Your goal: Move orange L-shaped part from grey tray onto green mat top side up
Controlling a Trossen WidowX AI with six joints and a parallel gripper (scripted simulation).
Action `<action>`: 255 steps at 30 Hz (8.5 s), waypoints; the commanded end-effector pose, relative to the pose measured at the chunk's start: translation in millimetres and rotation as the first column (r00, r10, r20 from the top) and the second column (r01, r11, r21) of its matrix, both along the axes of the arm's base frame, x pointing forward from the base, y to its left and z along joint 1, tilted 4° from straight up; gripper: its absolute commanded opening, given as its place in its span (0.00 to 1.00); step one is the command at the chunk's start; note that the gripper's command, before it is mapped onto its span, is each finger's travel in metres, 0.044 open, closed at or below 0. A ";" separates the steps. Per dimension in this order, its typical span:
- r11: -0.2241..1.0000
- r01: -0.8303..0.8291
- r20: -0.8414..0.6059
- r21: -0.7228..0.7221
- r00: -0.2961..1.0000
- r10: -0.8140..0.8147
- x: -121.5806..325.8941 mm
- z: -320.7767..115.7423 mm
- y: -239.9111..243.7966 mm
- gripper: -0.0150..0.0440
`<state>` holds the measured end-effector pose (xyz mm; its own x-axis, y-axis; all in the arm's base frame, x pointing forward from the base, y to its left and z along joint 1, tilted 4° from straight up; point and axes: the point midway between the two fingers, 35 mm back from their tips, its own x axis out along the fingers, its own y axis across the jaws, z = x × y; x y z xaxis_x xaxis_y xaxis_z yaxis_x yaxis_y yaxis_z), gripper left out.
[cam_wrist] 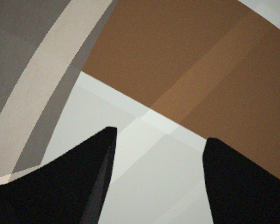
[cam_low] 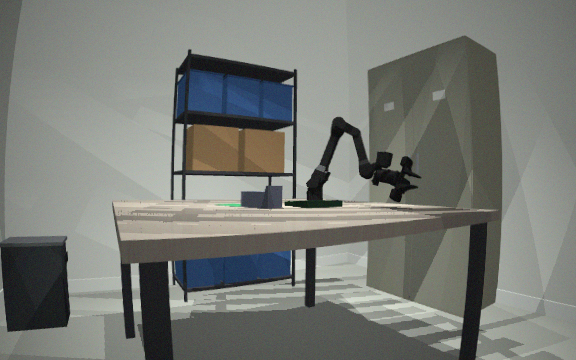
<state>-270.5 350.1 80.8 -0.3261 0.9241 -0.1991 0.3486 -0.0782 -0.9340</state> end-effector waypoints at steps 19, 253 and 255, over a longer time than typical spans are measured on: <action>0.362 0.623 -0.234 -0.693 0.280 -0.931 366.3 -2.9 63.7 0.56; 0.221 -0.242 0.263 -0.945 -0.156 0.952 559.9 5.8 -301.3 0.25; 0.221 -0.242 0.262 -0.945 -0.156 0.952 560.0 7.5 -301.2 0.25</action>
